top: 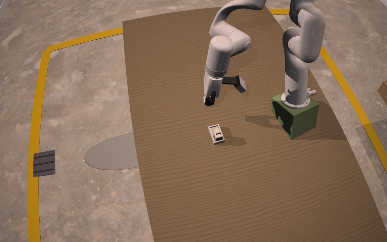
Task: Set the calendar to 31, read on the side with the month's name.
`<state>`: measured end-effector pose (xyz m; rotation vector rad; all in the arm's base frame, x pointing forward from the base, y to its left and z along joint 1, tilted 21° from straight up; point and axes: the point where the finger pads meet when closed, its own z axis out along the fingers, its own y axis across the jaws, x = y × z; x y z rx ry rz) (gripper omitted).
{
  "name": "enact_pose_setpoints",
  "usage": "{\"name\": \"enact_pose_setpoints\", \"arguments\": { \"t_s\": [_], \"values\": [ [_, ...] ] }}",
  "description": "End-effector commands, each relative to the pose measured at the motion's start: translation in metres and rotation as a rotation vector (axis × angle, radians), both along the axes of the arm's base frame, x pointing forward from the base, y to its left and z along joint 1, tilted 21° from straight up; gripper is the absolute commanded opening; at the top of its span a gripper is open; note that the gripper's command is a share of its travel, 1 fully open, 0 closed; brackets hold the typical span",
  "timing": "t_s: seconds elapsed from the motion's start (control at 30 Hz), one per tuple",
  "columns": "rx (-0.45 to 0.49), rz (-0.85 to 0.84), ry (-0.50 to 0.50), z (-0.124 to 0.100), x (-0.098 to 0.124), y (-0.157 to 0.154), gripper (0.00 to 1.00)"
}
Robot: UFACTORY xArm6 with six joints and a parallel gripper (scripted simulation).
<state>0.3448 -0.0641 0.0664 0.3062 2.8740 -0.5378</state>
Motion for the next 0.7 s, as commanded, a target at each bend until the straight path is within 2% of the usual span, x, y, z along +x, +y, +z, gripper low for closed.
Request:
{"name": "enact_pose_setpoints", "arguments": {
  "t_s": [0.0, 0.33, 0.67],
  "values": [
    [0.004, -0.006, 0.017, 0.0015, 0.0024, -0.0013, 0.27],
    [0.058, -0.085, 0.231, 0.0017, 0.0049, -0.0023, 0.27],
    [0.07, -0.102, 0.277, 0.0019, 0.0081, -0.0031, 0.27]
  ]
}}
